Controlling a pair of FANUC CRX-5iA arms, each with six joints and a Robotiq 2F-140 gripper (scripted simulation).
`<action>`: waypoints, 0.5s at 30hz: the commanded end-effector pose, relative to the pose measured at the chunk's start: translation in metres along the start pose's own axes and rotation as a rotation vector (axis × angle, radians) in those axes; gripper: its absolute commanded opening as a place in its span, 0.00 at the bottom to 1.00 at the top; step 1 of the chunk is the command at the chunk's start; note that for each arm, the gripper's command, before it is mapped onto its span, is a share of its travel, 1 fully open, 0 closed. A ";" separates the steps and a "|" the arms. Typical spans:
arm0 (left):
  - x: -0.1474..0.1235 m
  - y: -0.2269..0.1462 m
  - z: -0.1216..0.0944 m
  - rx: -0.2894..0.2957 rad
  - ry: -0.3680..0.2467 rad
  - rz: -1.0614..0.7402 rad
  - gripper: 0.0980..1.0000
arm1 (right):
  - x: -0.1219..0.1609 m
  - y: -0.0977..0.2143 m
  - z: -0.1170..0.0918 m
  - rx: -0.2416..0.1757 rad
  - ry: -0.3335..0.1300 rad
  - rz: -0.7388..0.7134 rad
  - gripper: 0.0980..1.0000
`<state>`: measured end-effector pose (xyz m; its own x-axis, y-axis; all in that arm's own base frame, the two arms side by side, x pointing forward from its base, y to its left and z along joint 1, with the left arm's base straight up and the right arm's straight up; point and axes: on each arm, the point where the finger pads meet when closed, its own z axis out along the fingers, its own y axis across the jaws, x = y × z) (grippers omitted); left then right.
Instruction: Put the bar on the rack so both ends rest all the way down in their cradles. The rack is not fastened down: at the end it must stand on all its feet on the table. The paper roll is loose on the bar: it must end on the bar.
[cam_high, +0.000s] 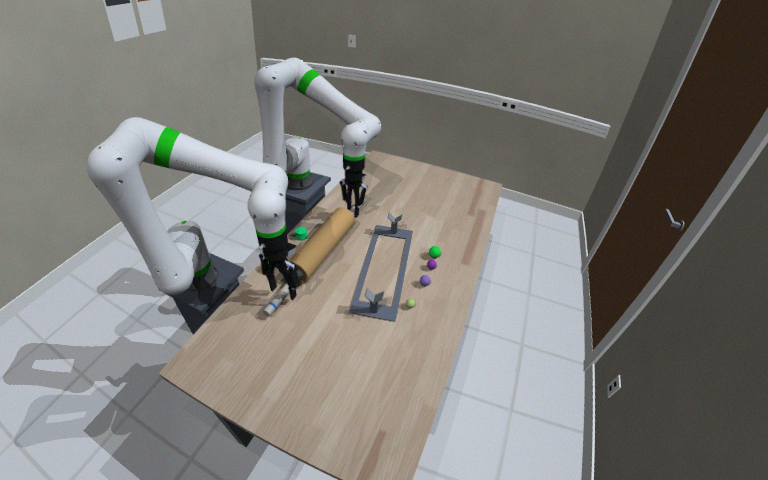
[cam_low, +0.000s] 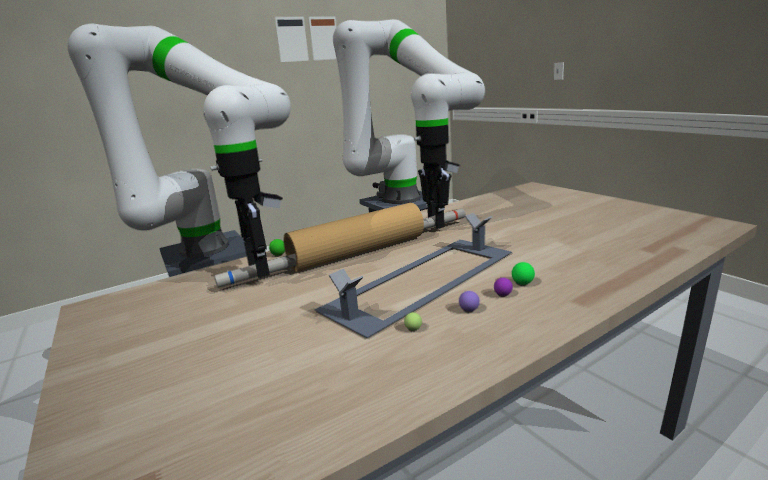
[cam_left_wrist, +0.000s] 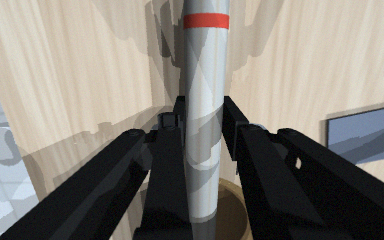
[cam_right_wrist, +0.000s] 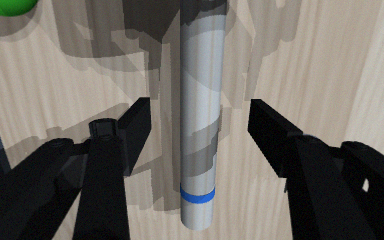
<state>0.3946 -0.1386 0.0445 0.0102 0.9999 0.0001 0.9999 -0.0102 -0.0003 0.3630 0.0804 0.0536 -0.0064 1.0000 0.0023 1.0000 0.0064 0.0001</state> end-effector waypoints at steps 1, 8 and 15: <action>0.000 0.001 -0.001 -0.001 -0.001 0.000 0.07 | 0.000 0.001 0.005 -0.001 0.001 -0.001 0.54; 0.000 0.001 -0.001 -0.001 -0.001 0.000 0.07 | 0.000 0.000 0.010 -0.001 0.001 -0.002 0.07; 0.000 0.001 -0.001 -0.002 -0.001 0.000 0.07 | 0.000 0.000 0.009 -0.001 0.001 -0.002 0.07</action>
<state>0.3945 -0.1386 0.0445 0.0102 0.9999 0.0001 0.9999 -0.0102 -0.0003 0.3627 0.0807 0.0434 -0.0079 1.0000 0.0030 1.0000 0.0079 -0.0009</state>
